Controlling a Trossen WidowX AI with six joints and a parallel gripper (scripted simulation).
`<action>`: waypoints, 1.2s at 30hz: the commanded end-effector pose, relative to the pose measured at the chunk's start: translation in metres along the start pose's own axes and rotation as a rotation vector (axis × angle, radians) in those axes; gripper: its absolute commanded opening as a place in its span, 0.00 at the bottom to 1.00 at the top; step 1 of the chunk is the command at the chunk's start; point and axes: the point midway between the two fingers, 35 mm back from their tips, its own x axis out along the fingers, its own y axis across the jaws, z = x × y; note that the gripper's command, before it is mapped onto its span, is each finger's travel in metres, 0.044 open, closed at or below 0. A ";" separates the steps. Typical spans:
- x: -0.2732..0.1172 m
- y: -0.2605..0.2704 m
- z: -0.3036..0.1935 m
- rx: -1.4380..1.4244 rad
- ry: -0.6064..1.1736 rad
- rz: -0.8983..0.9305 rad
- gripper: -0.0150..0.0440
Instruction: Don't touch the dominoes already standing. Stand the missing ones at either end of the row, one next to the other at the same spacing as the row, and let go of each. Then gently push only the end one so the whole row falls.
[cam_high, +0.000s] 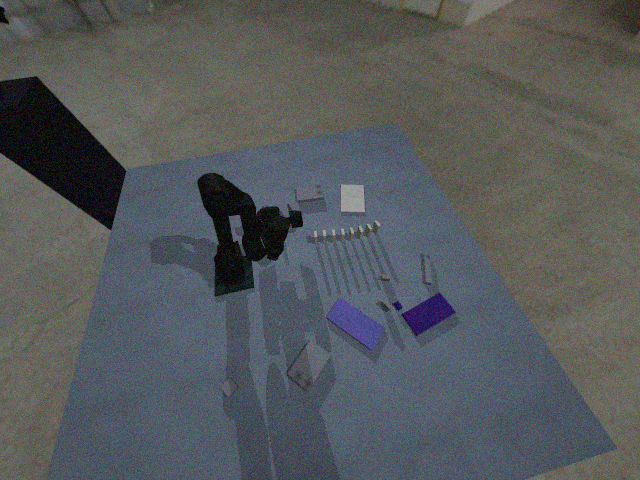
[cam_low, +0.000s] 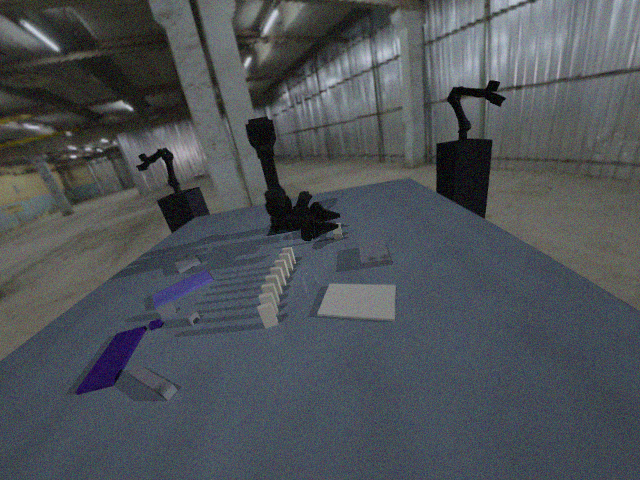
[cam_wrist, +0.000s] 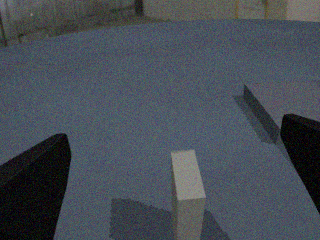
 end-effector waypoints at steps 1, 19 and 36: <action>-0.001 -0.004 0.017 -0.021 -0.007 -0.001 1.00; 0.046 -0.053 0.029 0.729 0.341 -0.195 1.00; 0.039 -0.024 0.064 1.290 0.934 -0.857 1.00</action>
